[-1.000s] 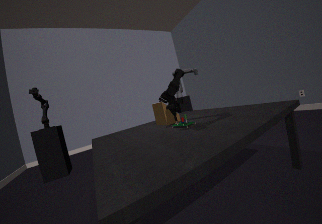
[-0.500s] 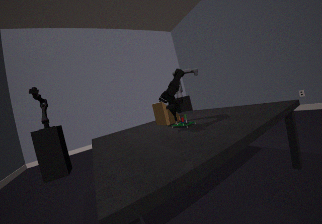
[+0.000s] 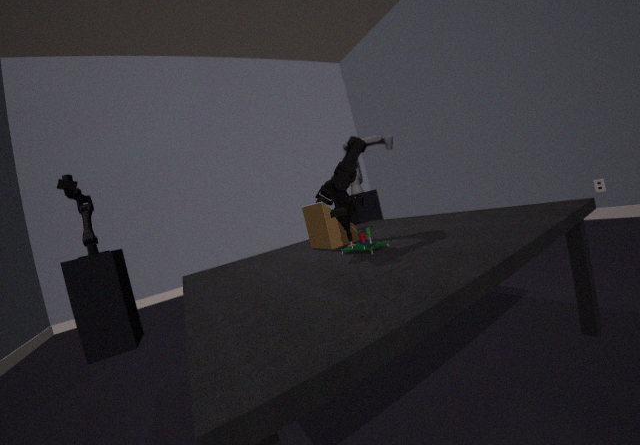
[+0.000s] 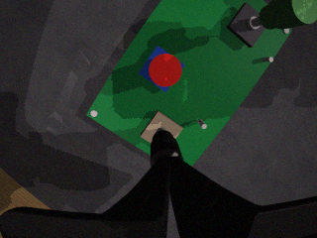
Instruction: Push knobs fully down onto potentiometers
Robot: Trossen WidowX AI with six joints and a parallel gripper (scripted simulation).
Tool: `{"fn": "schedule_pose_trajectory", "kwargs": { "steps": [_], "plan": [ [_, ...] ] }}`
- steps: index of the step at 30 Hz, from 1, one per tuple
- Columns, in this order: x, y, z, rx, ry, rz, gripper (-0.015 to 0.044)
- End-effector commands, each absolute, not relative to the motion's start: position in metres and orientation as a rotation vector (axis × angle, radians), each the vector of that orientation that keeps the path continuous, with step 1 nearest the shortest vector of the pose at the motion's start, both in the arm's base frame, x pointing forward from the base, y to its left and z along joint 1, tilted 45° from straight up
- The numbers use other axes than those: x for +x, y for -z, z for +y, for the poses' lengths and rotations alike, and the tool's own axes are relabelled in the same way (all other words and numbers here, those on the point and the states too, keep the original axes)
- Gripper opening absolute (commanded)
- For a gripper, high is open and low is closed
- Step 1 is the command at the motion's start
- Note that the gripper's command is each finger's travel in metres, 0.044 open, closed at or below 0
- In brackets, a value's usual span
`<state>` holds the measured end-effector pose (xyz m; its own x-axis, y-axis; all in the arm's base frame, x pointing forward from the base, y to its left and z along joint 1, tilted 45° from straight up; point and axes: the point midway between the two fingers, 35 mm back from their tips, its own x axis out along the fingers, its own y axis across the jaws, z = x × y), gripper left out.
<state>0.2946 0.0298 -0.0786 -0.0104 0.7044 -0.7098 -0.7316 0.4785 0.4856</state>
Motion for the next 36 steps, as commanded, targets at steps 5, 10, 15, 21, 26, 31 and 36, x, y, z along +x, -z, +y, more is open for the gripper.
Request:
{"fn": "schedule_pose_trajectory", "kwargs": {
  "steps": [5, 10, 15, 21, 26, 31, 36],
  "plan": [
    [0.295, 0.0843, 0.037, -0.035, -1.15, 1.096, 0.0],
    [0.295, 0.0843, 0.037, -0.035, -1.15, 1.096, 0.0],
    [0.2949, 0.0858, 0.0386, -0.035, -1.15, 1.096, 0.0],
    [0.2949, 0.086, 0.0387, -0.035, -1.15, 1.096, 0.0],
    [0.2949, 0.0861, 0.0389, -0.035, -1.15, 1.096, 0.0],
    [0.2949, 0.0865, 0.0393, -0.035, -1.15, 1.096, 0.0],
    [0.2949, 0.0865, 0.0393, -0.035, -1.15, 1.096, 0.0]
  ]
}}
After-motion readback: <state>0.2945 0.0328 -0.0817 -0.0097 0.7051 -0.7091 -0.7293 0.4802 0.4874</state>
